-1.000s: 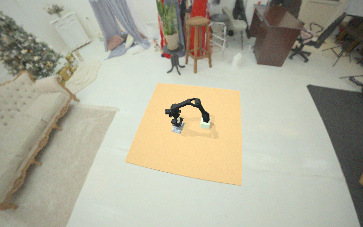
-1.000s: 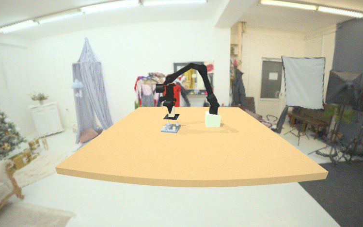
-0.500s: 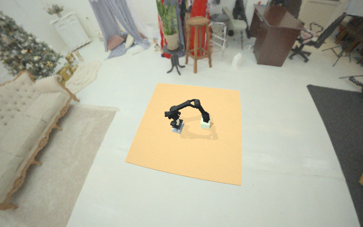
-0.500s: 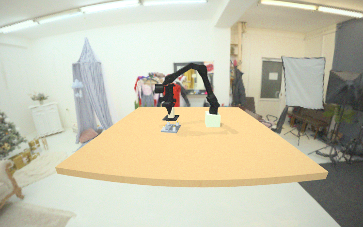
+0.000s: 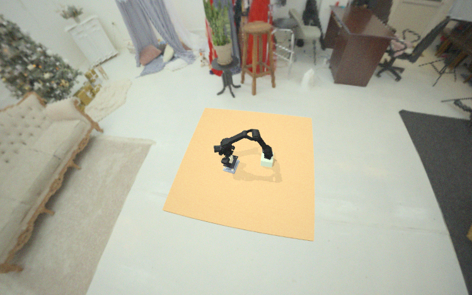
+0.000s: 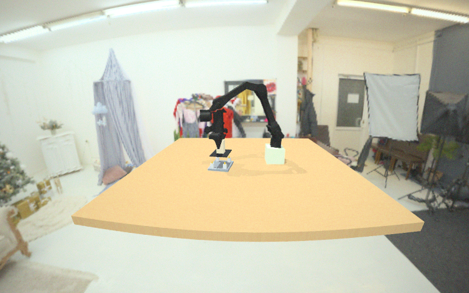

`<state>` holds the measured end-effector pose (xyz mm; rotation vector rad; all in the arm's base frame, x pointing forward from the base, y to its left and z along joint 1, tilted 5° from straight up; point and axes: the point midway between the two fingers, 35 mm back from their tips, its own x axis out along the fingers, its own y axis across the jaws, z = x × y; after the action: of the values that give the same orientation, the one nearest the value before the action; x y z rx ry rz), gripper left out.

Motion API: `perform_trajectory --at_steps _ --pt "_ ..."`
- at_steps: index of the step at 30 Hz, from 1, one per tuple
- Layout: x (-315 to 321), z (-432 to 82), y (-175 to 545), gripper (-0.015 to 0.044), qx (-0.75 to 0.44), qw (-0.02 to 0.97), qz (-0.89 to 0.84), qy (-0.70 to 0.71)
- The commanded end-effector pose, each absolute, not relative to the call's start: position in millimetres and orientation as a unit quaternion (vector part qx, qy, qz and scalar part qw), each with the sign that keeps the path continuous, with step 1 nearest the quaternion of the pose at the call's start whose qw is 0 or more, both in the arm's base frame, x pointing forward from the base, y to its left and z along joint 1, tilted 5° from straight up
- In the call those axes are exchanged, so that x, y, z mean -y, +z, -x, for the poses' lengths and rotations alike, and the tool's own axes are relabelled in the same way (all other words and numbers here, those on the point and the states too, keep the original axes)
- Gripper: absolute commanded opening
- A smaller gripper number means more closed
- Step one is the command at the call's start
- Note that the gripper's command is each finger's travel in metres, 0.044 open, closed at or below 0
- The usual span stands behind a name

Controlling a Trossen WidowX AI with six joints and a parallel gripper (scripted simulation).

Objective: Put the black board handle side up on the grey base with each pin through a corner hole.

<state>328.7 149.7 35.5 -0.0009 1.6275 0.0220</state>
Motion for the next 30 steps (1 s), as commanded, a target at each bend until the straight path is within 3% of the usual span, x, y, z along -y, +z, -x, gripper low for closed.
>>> perform_trajectory --at_steps 1,30 --pt "-154 -329 31 0.0000 -0.727 0.687 -0.003 0.007" --pt "-153 -328 14 0.0000 -0.726 0.688 -0.003 0.007"
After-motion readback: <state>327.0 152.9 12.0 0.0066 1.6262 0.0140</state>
